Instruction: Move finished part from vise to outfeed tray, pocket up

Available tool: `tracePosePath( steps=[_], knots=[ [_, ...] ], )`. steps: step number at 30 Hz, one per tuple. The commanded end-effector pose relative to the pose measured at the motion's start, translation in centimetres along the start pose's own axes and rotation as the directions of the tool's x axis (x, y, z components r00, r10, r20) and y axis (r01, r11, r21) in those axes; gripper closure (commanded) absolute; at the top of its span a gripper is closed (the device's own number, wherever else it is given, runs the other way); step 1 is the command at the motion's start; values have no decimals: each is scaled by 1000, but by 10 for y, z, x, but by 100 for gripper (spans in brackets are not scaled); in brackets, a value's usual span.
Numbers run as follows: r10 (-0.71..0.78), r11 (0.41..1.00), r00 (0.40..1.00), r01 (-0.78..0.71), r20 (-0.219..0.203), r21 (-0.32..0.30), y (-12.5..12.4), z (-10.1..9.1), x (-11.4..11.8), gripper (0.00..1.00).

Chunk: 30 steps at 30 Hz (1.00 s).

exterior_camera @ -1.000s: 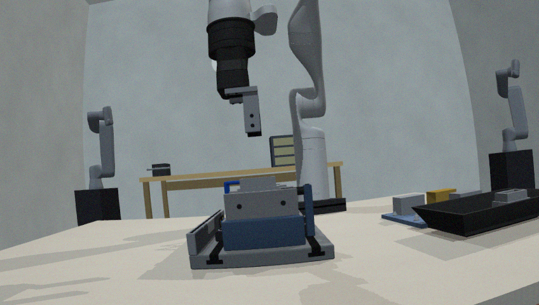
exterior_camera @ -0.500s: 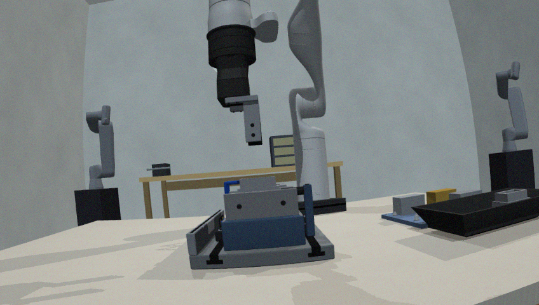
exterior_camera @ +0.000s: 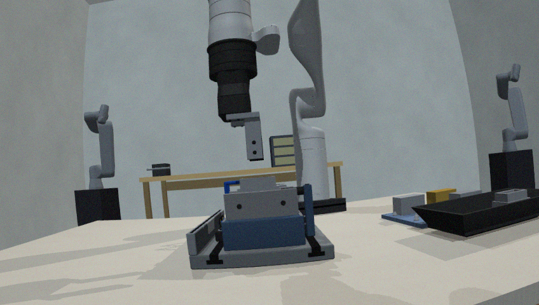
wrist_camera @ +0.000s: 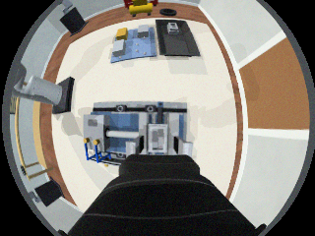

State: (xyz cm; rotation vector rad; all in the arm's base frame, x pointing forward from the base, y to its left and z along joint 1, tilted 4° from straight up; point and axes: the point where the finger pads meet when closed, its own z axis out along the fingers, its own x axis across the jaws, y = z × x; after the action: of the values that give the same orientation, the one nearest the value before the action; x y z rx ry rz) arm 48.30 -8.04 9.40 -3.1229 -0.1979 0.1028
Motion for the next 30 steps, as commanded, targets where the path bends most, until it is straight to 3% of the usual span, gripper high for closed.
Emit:
tracePosePath(
  steps=[1,11,30],
  knots=[
    [1,1000,1000,-1,4,1,0,5,-1,0],
    [1,1000,1000,-1,4,1,0,18,-1,0],
    [1,1000,1000,-1,4,1,0,22,-1,0]
  ],
)
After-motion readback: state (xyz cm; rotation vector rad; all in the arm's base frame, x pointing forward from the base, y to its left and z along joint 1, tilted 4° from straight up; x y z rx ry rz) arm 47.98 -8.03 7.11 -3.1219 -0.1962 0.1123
